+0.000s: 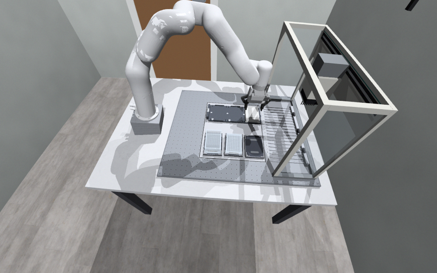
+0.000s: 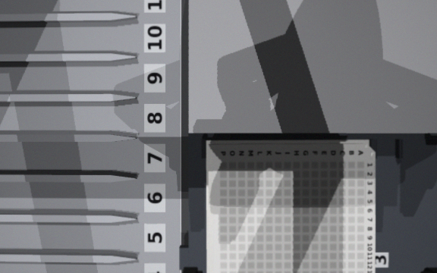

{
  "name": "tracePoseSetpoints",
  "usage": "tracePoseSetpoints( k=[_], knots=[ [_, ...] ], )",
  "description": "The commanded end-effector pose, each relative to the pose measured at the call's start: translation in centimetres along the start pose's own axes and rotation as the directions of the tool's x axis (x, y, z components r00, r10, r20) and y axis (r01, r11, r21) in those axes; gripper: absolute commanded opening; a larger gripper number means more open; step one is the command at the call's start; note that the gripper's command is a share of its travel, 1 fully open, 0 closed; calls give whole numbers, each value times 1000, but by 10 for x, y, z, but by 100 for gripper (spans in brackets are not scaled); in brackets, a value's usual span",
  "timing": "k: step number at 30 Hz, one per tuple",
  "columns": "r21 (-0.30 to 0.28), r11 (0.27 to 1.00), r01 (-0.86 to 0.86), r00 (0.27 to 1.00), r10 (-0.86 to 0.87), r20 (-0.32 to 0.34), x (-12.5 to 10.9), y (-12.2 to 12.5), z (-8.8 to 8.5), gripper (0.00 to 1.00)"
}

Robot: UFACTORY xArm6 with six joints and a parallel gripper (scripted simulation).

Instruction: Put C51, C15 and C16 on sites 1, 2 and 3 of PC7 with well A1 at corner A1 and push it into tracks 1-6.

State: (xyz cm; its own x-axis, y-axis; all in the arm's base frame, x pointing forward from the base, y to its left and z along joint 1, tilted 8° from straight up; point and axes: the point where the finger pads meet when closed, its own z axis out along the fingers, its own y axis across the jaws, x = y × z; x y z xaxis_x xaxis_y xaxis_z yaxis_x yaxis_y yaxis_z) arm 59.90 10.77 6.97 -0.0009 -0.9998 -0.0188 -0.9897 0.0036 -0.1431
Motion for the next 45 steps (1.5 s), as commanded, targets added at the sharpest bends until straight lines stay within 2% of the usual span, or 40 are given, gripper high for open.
tracePoseSetpoints(
  k=[1, 41, 45],
  knots=[
    [6, 1000, 0, 1000, 0, 1, 0, -2, -10, 100],
    [6, 1000, 0, 1000, 0, 1, 0, -2, -70, 100],
    [6, 1000, 0, 1000, 0, 1, 0, -2, -71, 100]
  ],
)
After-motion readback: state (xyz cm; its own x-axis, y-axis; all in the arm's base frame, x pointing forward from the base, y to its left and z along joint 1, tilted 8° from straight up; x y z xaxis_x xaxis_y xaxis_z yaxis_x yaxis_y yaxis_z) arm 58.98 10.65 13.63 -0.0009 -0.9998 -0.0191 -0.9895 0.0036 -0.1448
